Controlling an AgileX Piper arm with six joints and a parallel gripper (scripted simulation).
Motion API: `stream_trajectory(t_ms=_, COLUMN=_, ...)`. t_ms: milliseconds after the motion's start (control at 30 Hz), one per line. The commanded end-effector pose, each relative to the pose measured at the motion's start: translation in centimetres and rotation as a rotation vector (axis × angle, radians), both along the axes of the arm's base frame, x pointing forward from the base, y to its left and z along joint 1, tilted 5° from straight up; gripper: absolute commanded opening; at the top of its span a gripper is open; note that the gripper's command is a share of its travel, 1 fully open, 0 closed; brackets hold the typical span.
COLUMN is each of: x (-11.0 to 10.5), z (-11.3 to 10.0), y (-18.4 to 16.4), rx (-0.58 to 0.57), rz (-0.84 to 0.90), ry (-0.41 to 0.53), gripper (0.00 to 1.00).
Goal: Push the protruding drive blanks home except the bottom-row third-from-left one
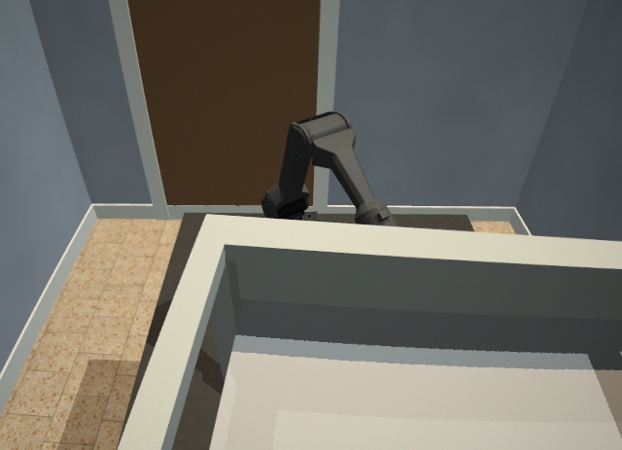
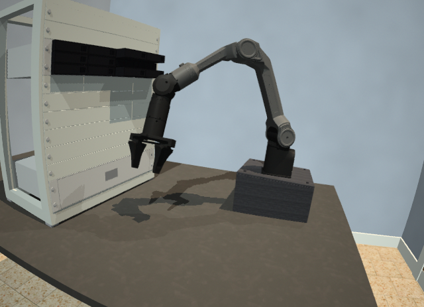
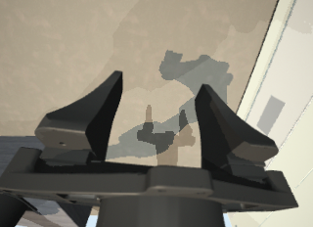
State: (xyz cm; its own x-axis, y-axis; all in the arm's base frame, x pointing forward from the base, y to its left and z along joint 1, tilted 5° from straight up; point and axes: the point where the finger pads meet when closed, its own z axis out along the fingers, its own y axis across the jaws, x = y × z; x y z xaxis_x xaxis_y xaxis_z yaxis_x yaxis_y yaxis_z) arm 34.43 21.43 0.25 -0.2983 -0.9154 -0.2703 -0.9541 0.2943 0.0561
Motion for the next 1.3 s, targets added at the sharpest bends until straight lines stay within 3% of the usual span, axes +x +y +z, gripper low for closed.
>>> stream_trajectory(t_ms=0, x=0.1, z=0.6, y=-0.4, rx=0.0, rz=-0.023, ry=-0.01, gripper=1.0)
stream_trajectory(t_ms=200, x=0.3, z=1.8, y=-1.5, rx=0.001, rz=-0.082, ry=-0.026, gripper=1.0)
stream_trajectory(t_ms=667, x=0.3, z=8.6, y=-8.5, rx=0.028, rz=-0.468, ry=-0.136, gripper=1.0)
stream_trajectory(t_ms=733, x=0.3, z=8.6, y=-8.5, rx=0.028, rz=-0.468, ry=-0.136, gripper=1.0)
stream_trajectory(t_ms=1033, x=-1.5, z=13.1, y=-14.0, rx=0.08, rz=-0.784, ry=-0.233, gripper=1.0)
stream_trajectory(t_ms=1267, x=-3.2, z=15.2, y=-17.1, rx=0.126, rz=-0.974, ry=-0.296, gripper=1.0)
